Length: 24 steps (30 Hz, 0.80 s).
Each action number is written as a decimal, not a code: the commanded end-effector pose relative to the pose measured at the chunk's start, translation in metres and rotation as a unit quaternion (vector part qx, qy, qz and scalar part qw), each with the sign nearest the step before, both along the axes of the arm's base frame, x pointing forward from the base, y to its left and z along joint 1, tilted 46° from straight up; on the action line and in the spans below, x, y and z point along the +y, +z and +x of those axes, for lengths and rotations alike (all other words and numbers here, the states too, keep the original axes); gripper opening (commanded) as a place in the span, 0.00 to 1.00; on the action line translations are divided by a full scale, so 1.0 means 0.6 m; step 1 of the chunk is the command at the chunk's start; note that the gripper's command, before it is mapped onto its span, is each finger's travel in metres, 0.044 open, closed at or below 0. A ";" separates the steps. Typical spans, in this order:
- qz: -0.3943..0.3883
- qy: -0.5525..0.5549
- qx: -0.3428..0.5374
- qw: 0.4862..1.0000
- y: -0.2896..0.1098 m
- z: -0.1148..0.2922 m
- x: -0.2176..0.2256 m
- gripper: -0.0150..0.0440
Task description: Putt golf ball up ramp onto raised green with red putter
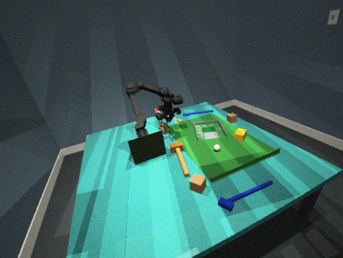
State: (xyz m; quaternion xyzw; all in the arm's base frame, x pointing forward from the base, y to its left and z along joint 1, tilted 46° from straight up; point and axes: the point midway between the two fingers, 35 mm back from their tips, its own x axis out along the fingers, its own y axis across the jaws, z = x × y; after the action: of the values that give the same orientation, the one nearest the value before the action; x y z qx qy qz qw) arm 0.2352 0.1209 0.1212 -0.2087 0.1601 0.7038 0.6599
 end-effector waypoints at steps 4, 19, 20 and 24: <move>0.002 -0.004 0.001 1.000 0.013 0.000 -0.011 0.25; -0.061 -0.195 0.217 0.955 -0.089 0.056 -0.140 0.25; -0.064 -0.208 0.231 0.948 -0.096 0.058 -0.149 0.25; -0.074 -0.258 0.288 0.919 -0.125 0.062 -0.187 0.25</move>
State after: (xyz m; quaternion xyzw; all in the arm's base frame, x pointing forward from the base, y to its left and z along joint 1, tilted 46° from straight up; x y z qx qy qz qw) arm 0.2688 0.0252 0.0573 -0.0283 0.4119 0.5556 0.7217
